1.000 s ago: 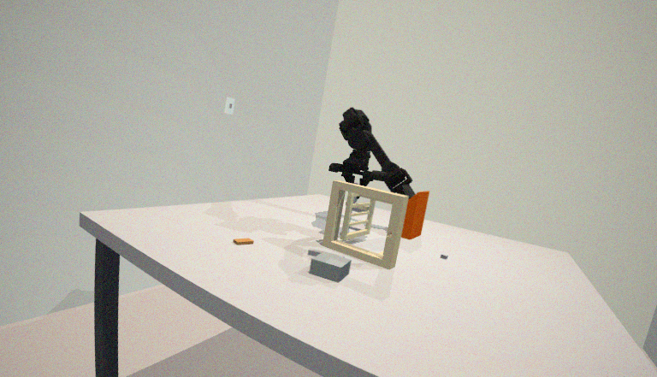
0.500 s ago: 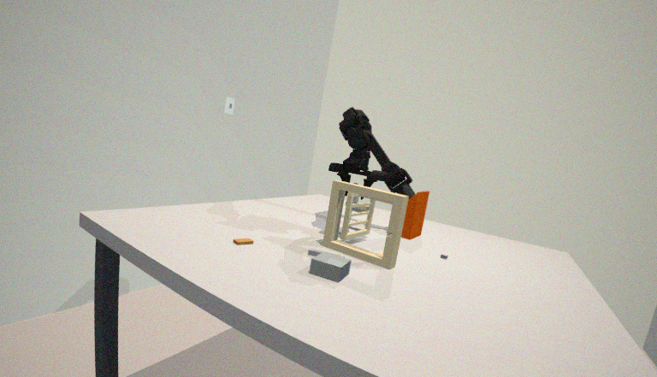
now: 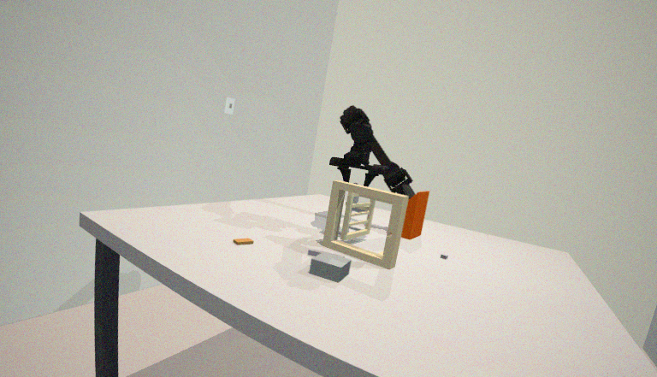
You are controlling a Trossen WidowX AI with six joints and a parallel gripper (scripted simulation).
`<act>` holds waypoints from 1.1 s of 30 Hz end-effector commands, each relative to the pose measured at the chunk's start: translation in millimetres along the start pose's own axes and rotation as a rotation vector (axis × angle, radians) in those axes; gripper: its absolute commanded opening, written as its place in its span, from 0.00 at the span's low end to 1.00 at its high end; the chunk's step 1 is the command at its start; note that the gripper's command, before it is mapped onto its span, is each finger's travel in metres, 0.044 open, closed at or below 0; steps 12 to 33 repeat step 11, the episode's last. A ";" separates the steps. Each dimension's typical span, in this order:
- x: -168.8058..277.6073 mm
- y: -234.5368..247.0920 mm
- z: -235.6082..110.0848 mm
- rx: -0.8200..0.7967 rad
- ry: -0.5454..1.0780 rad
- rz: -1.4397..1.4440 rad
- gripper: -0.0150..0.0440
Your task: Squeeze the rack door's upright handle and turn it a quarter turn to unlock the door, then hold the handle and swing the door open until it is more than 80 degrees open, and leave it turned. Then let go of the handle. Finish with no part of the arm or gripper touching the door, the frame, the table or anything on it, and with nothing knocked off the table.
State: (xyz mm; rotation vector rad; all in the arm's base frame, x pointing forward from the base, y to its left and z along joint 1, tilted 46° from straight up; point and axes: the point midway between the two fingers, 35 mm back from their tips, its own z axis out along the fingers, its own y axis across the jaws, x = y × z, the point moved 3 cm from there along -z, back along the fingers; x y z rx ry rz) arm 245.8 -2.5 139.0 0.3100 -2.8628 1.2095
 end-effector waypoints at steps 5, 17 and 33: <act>-0.8 0.5 -11.4 -0.004 0.002 0.003 0.73; -0.8 0.7 -20.1 -0.005 0.003 0.003 0.73; -0.8 0.7 -20.1 -0.005 0.003 0.003 0.73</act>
